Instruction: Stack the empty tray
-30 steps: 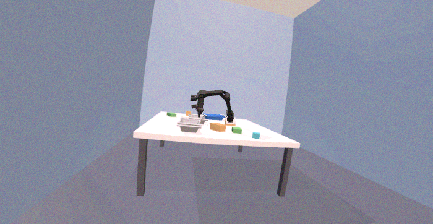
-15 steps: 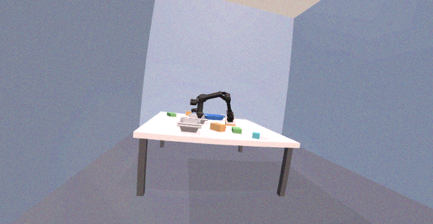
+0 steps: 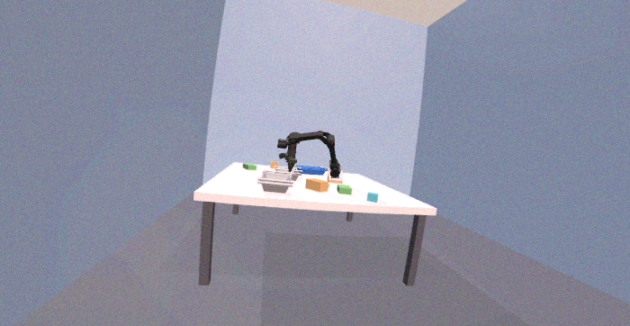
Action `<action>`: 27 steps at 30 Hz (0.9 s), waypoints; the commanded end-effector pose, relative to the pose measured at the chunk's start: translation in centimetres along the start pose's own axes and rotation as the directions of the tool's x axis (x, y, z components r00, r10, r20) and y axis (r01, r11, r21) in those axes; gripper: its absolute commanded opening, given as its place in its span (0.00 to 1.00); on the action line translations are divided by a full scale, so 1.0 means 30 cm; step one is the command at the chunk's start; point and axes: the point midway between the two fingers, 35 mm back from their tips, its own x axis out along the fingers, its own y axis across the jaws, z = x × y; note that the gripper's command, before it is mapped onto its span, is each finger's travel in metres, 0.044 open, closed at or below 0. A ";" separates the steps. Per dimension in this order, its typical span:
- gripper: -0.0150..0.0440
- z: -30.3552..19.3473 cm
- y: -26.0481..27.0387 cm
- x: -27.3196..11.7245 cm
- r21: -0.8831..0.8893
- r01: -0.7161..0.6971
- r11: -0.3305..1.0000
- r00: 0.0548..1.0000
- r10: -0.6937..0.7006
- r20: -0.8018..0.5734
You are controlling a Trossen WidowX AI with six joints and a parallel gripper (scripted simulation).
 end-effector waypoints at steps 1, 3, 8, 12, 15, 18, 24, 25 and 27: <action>0.40 0.006 -0.064 -0.011 0.009 0.022 1.000 1.000 -0.022 0.001; 0.40 0.006 -0.077 -0.012 0.009 0.022 1.000 1.000 -0.022 0.001; 0.40 0.005 -0.126 -0.005 0.009 0.023 1.000 1.000 -0.023 0.001; 0.40 0.005 -0.174 0.025 0.009 0.023 1.000 1.000 -0.023 0.001; 0.40 0.004 -0.198 0.054 0.009 0.023 1.000 1.000 -0.023 0.001; 0.40 0.005 -0.199 0.047 0.009 0.024 1.000 1.000 -0.024 0.001; 0.40 0.007 -0.186 -0.044 0.009 0.025 1.000 1.000 -0.025 0.001; 0.40 0.007 -0.183 -0.065 0.010 0.025 1.000 1.000 -0.025 0.001; 0.40 0.005 -0.178 -0.091 0.010 0.025 1.000 1.000 -0.025 0.001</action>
